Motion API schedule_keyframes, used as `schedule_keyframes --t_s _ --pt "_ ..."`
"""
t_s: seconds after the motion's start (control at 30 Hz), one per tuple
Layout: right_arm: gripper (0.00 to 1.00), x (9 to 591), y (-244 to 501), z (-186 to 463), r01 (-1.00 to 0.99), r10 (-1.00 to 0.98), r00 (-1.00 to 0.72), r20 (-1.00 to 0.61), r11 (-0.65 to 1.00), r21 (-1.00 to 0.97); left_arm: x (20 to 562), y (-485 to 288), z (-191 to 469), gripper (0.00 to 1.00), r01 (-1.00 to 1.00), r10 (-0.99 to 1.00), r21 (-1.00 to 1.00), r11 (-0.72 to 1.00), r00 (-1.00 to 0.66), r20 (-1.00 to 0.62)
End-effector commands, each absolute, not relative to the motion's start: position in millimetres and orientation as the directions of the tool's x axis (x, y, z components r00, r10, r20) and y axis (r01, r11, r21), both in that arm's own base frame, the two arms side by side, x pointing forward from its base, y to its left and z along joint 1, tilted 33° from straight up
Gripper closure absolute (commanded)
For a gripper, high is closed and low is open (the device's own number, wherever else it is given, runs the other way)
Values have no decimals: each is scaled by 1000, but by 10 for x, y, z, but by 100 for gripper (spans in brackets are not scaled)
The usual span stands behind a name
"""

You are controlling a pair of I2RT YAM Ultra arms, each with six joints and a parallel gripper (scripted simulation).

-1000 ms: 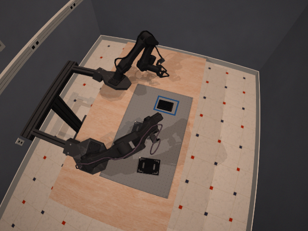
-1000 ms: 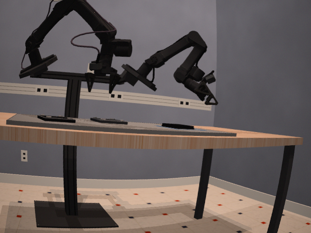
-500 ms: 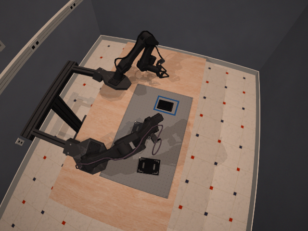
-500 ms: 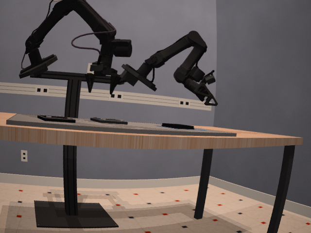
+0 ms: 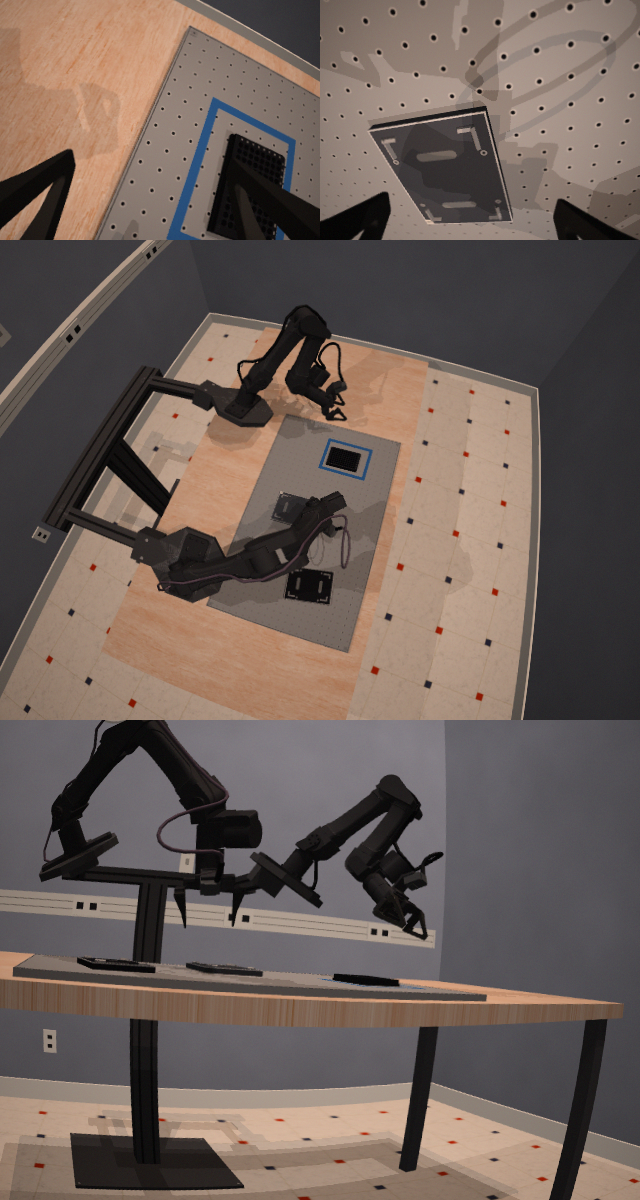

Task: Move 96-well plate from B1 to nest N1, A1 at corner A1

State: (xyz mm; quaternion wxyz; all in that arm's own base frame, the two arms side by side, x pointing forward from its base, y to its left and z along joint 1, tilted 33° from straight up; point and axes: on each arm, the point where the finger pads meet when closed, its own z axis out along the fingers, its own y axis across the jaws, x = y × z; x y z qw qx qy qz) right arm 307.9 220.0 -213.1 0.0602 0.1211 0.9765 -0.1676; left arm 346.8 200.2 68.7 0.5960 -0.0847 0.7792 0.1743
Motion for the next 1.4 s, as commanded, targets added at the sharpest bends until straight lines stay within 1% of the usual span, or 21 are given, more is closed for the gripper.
schedule_keyframes --t_s 0.0,0.3,0.37,0.6,0.87,0.93,1.1,1.37 --pt "0 3089 2390 -2166 50 41 -998 -51 978 -202 3442 1840 539 0 -335 113 253 908 -385 -916" --pt "0 3120 2429 -2249 -214 -213 -976 42 976 -41 3607 1544 362 0 -278 174 340 898 -484 -857" --pt "0 3120 2429 -2249 -214 -213 -976 42 976 -41 3607 1544 362 0 -278 174 340 898 -484 -857" --pt "0 3161 2481 -2275 -429 -435 -900 29 896 116 3677 1328 215 0 -233 212 395 889 -555 -805" --pt "0 3217 2512 -2265 -605 -611 -789 -58 759 240 3735 1143 74 0 -189 241 432 882 -607 -757" --pt "0 3217 2512 -2265 -605 -611 -789 -58 759 240 3735 1143 74 0 -189 241 432 882 -607 -757" --pt "0 3264 2549 -2232 -728 -718 -676 -167 616 301 3765 1047 6 0 -169 254 451 876 -635 -730" --pt "0 3349 2567 -2161 -855 -794 -505 -337 409 318 3812 926 -63 0 -145 268 469 871 -660 -702"
